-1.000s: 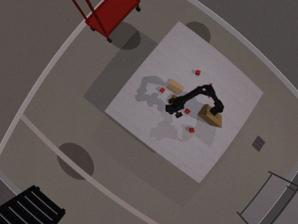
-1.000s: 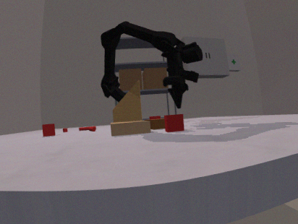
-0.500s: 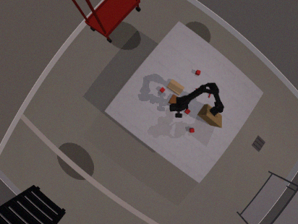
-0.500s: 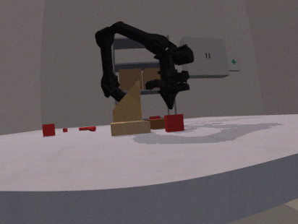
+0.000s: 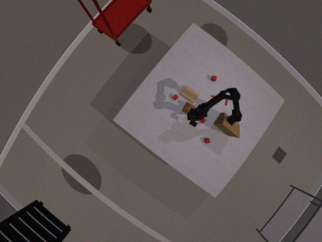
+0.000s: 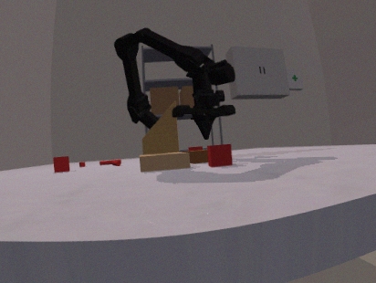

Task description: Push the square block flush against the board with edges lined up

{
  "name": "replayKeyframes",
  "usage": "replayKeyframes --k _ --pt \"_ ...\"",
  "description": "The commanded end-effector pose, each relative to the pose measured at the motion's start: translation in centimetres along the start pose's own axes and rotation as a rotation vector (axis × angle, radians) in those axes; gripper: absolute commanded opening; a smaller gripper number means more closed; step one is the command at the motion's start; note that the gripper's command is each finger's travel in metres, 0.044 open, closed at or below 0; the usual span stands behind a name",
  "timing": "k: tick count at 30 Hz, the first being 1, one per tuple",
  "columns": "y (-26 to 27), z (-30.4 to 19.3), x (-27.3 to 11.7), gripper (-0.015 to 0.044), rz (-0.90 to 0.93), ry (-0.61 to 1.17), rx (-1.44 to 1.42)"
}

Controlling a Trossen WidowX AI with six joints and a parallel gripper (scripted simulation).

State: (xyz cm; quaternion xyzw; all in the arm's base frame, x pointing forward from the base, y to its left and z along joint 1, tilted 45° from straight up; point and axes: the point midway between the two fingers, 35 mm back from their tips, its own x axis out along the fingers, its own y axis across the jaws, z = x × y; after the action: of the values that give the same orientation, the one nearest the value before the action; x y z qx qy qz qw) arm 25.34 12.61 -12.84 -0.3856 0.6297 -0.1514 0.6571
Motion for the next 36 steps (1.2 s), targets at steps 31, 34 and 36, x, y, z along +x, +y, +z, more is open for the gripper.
replayKeyframes --k 31,34,36 --pt "-0.2 1.3 5.4 0.0000 0.003 -0.003 0.038" --pt "-0.2 1.6 5.4 0.0000 0.003 -0.003 0.038" --pt "-0.2 1.7 5.4 0.0000 0.003 -0.003 0.038"
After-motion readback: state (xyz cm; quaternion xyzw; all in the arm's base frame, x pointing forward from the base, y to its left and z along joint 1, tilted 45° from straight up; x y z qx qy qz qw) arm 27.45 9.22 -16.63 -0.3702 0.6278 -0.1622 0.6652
